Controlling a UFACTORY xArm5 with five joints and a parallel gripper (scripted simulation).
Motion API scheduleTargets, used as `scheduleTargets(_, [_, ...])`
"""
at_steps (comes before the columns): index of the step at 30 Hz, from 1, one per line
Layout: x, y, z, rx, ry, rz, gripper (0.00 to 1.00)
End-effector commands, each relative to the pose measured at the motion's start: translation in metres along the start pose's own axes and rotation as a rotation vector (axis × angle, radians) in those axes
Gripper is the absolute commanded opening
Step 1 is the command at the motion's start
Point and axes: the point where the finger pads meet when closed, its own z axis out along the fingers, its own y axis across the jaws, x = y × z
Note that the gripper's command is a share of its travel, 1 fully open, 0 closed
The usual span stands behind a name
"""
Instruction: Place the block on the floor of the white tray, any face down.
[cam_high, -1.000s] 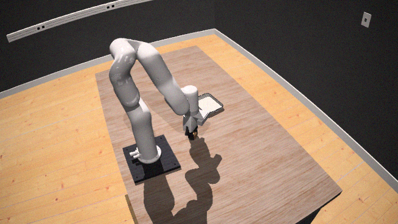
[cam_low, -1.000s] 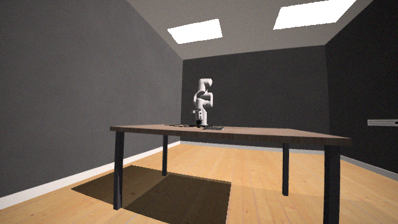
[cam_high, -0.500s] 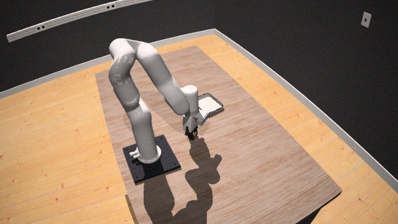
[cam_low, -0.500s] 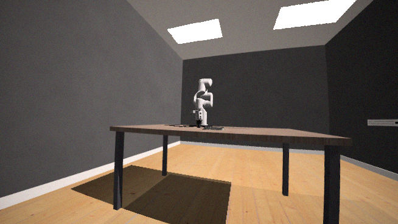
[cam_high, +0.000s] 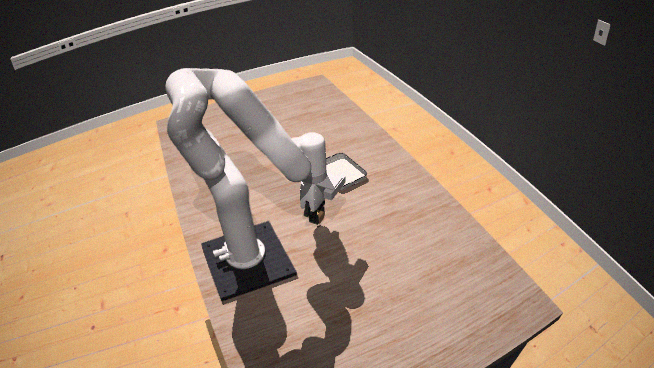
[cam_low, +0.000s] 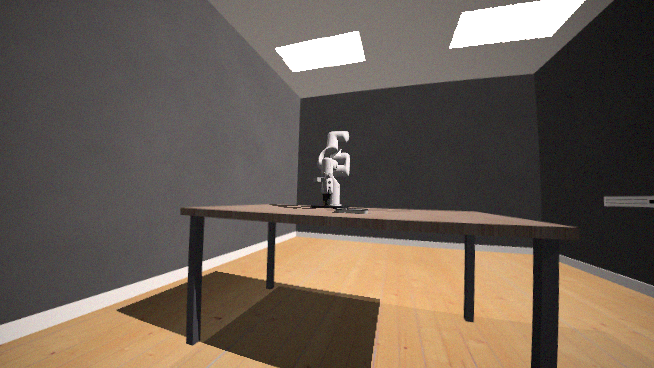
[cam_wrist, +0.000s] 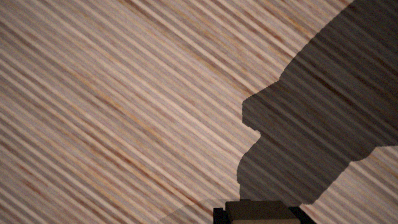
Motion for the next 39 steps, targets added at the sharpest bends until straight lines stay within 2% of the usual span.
scheduleTargets(1, [0.000,0.000,-0.011,0.000,0.000,0.000,0.00])
scheduleTargets(11, [0.000,0.000,-0.026,0.000,0.000,0.000,0.00])
scheduleTargets(33, [0.000,-0.002,-0.027,0.000,0.000,0.000,0.00])
scheduleTargets(36, [-0.004,-0.024,-0.028,0.000,0.000,0.000,0.00])
scheduleTargets(39, [-0.014,-0.080,-0.027,0.000,0.000,0.000,0.00])
